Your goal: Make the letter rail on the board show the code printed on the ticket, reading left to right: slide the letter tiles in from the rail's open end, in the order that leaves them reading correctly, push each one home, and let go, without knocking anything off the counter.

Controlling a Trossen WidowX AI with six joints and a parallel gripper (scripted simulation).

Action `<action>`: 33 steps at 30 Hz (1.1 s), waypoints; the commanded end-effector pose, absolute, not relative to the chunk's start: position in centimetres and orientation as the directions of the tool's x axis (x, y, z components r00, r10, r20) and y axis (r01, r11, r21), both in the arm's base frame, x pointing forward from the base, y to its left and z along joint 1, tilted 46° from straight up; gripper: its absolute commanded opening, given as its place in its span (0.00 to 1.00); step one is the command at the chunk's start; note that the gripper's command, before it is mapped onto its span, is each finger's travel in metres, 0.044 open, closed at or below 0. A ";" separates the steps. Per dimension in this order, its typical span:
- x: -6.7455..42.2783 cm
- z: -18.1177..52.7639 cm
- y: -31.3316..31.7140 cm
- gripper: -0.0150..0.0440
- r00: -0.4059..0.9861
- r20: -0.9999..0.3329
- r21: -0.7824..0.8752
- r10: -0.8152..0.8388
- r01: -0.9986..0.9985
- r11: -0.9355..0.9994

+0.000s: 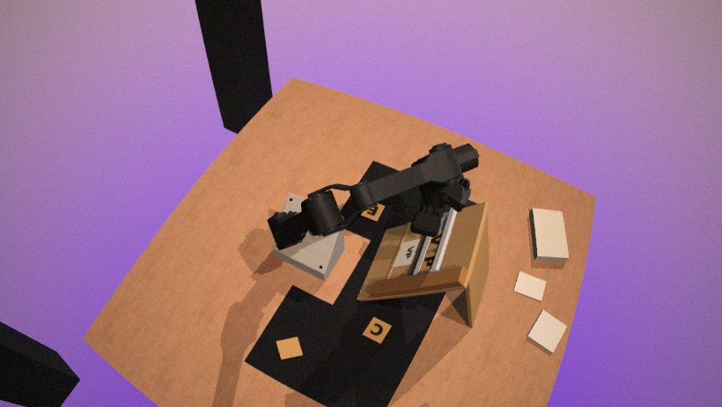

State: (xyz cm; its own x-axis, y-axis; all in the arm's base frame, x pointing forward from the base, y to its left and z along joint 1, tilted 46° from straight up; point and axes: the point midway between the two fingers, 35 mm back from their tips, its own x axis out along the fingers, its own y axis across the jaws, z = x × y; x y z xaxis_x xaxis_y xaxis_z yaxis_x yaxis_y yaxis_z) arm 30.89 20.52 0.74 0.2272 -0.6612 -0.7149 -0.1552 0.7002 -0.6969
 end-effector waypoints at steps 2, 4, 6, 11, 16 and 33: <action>30.9 0.8 20.6 0.25 0.207 -0.716 -0.697 -0.667 -0.147 0.702; 30.9 0.8 20.6 0.25 0.207 -0.716 -0.697 -0.667 -0.147 0.702; 31.0 0.7 20.5 0.25 0.207 -0.716 -0.697 -0.667 -0.147 0.702; 31.3 0.5 20.4 0.25 0.208 -0.716 -0.697 -0.667 -0.147 0.702; 31.5 0.4 20.3 0.25 0.208 -0.715 -0.697 -0.667 -0.146 0.702; 32.2 0.0 20.1 0.25 0.208 -0.715 -0.697 -0.667 -0.146 0.702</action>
State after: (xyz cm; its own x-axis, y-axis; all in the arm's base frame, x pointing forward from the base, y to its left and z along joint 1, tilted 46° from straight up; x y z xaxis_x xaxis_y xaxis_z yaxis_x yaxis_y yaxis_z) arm 32.00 20.05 0.07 0.2033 -0.6680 -0.7159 -0.1449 0.7025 -0.6967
